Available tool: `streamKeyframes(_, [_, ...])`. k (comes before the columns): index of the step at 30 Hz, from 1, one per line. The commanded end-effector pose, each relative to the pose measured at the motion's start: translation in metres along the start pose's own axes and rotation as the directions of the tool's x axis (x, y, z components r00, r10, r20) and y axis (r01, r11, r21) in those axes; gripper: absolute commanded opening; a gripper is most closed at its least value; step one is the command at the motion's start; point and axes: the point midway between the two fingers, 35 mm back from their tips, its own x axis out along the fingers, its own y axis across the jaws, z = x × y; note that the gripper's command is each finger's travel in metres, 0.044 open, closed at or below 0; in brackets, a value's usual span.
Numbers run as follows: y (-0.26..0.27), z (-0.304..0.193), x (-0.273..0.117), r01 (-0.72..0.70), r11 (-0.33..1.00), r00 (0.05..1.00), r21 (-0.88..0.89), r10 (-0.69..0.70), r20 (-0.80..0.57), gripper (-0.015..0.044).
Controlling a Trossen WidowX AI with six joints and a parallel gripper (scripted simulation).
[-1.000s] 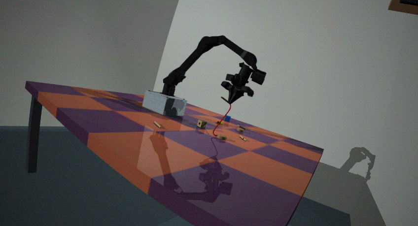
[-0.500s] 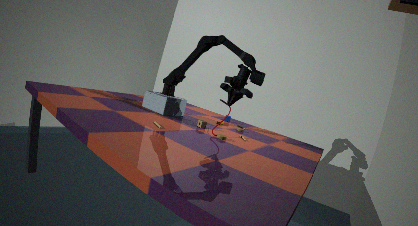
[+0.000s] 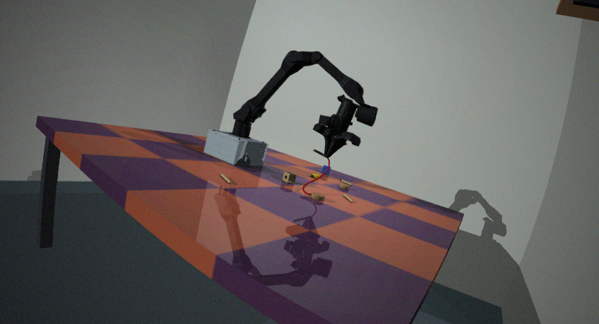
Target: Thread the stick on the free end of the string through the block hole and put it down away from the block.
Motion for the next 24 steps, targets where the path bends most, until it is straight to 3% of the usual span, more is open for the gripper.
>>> streamKeyframes(1, [0.001, 0.0, 0.006, 0.004, 1.0, 1.0, -0.004, -0.004, -0.022, 0.0])
streamKeyframes(24, [0.005, 0.004, 0.035, -0.001, 1.0, 0.991, -0.013, -0.001, -0.133, 0.0])
